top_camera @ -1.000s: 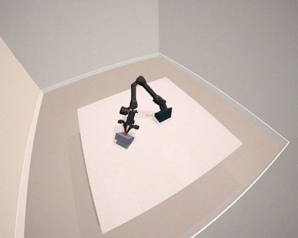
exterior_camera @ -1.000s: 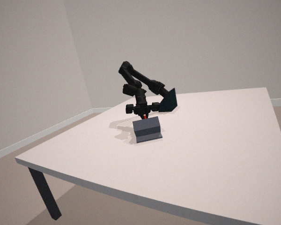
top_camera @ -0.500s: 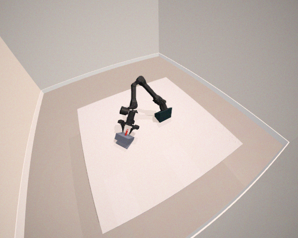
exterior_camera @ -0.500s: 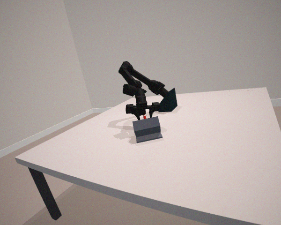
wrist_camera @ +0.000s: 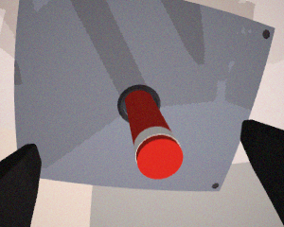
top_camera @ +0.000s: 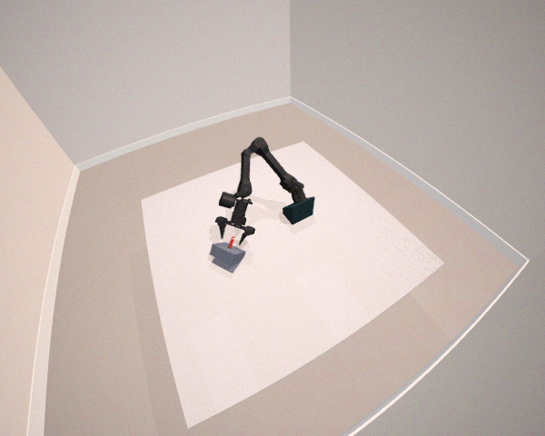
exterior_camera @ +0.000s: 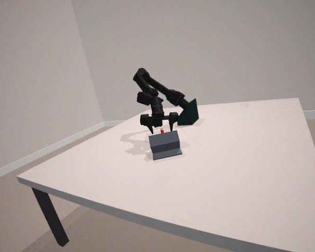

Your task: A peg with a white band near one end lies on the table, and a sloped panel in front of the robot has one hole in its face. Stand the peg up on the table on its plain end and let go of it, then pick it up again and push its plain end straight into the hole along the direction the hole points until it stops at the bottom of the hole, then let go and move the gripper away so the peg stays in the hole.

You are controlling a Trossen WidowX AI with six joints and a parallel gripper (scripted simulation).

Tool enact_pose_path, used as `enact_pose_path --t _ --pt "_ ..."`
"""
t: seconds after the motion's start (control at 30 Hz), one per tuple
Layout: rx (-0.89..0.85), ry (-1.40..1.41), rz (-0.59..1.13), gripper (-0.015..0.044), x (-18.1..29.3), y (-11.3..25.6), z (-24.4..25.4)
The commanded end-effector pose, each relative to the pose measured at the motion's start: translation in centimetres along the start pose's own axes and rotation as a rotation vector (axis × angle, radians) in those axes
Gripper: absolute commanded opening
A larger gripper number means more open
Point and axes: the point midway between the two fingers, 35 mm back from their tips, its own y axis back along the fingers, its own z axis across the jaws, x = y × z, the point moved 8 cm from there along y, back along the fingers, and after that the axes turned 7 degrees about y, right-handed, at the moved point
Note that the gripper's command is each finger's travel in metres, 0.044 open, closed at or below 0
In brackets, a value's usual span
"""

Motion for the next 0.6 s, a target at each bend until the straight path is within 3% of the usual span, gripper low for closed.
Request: enact_pose_path --t 0.0,0.57 --pt "0.001 -0.002 -0.003 0.044 0.0 0.6 0.0" --pt "0.001 -0.001 -0.001 0.044 0.2 2.6 0.2"
